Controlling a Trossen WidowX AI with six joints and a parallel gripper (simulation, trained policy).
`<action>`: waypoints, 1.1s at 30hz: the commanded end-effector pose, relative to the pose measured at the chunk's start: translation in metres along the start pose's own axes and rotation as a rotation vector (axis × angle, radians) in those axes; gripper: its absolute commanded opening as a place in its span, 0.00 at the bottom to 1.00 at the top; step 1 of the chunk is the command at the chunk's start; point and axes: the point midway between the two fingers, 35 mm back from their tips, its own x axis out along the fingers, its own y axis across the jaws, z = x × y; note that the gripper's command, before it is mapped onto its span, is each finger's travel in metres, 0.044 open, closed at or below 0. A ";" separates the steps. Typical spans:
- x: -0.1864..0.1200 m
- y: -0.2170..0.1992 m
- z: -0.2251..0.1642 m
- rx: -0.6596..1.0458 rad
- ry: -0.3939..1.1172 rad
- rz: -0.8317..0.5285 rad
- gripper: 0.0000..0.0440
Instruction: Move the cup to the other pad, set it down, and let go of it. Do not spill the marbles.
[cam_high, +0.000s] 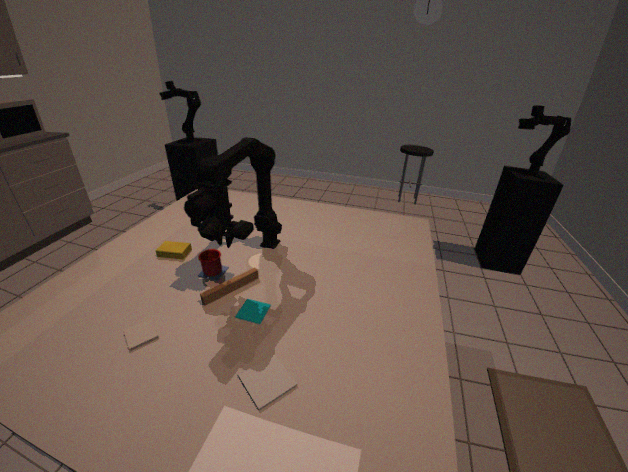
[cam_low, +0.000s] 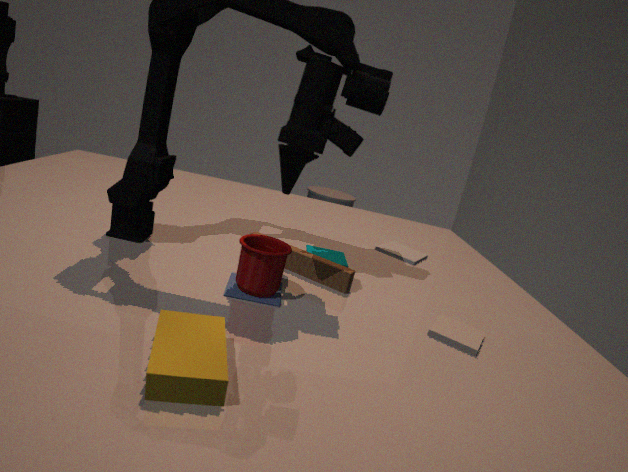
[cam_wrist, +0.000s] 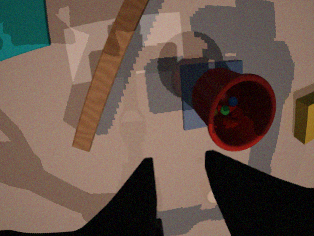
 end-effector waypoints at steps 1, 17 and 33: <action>0.008 -0.004 -0.001 -0.004 0.023 -0.004 0.30; 0.041 -0.022 -0.003 -0.026 0.090 -0.001 0.35; 0.077 -0.036 -0.006 -0.119 0.130 0.019 0.40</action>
